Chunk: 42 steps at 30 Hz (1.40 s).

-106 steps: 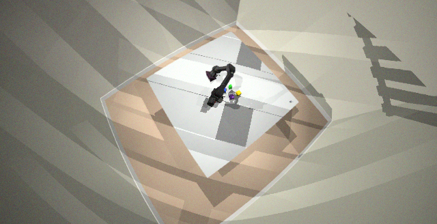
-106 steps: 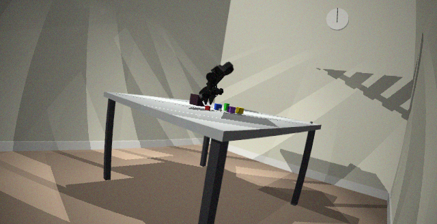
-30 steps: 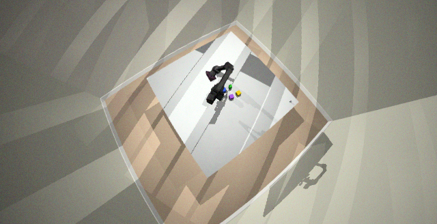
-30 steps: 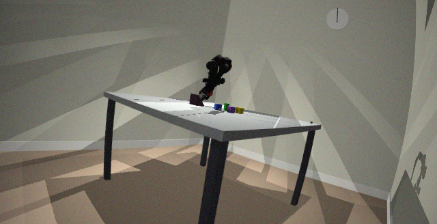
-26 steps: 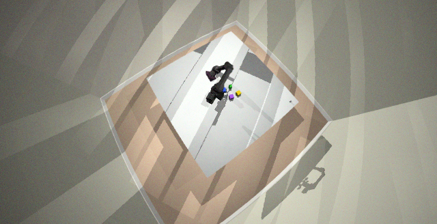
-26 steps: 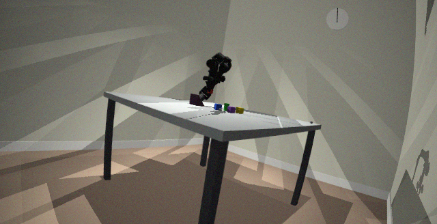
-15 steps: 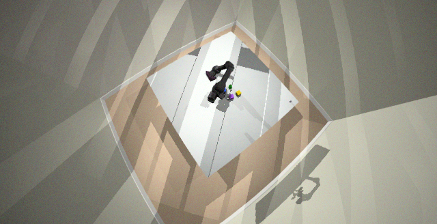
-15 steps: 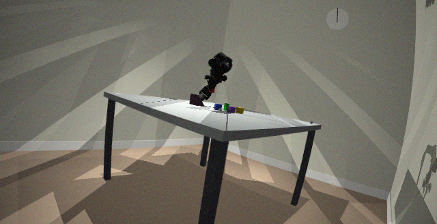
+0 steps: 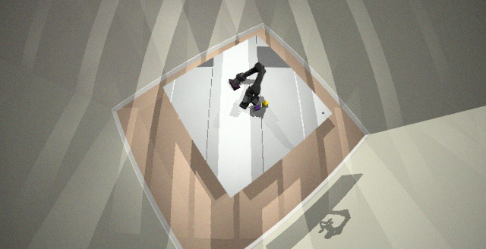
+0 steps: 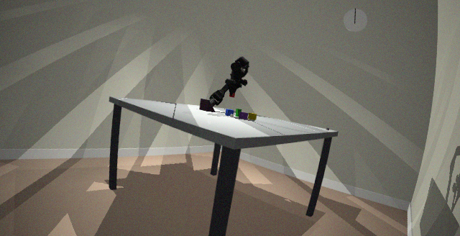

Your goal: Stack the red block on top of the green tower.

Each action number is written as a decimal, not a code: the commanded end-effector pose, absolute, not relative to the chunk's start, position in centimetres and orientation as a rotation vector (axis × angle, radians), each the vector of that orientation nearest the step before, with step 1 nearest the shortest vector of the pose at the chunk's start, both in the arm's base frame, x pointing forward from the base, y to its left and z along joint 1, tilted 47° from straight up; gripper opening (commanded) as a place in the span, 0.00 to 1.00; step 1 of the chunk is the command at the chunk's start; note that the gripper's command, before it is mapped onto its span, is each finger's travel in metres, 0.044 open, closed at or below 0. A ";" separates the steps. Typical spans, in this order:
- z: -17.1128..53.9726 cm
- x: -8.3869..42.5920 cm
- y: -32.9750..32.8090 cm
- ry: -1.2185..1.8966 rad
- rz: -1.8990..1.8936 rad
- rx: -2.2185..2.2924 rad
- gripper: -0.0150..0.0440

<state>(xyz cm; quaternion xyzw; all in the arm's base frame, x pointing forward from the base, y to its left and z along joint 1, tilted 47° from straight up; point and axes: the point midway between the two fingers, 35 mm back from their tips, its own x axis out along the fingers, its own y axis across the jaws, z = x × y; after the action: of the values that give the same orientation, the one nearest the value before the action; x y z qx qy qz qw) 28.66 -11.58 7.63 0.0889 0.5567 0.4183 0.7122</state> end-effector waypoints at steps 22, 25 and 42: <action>15.1 24.2 -2.8 1.221 0.912 0.231 0.25; 15.8 23.5 -1.9 1.218 0.910 0.234 0.25; 14.1 22.8 1.2 1.236 0.980 0.219 0.25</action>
<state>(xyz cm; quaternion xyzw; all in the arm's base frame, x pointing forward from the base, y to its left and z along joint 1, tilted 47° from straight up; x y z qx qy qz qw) 22.75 1.06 14.38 0.0957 0.5539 0.4380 0.7015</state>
